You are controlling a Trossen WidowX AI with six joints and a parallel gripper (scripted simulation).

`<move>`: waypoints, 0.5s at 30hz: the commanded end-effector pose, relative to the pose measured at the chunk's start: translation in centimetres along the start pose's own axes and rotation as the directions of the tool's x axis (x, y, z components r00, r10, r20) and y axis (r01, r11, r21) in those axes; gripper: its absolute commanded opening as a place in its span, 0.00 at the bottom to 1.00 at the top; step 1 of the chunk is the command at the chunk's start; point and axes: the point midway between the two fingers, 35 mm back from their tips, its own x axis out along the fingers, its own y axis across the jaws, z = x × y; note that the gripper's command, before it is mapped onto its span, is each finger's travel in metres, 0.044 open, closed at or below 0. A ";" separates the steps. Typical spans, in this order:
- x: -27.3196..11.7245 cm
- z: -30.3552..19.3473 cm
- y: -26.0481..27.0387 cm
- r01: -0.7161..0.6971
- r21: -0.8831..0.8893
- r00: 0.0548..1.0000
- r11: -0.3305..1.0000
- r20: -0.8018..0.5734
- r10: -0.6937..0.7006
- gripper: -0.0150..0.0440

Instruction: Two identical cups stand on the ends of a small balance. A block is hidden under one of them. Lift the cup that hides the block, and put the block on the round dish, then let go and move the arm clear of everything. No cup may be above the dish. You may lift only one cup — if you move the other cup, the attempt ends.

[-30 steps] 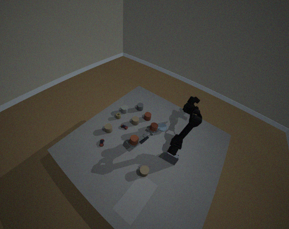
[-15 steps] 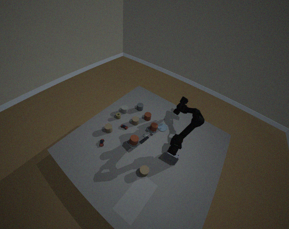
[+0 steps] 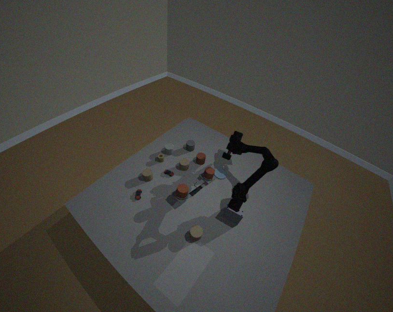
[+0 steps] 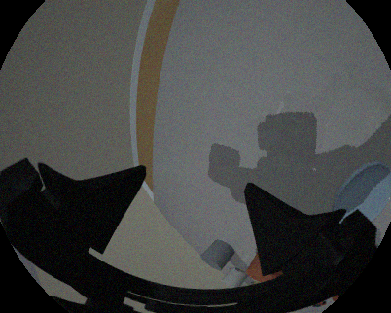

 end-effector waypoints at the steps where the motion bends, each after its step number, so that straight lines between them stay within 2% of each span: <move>1: -0.8 -2.5 -2.1 0.063 -0.072 0.996 0.995 -0.059 -0.068 1.00; 15: -6.0 -10.5 -9.9 0.207 -0.395 0.926 0.895 -0.216 -0.309 1.00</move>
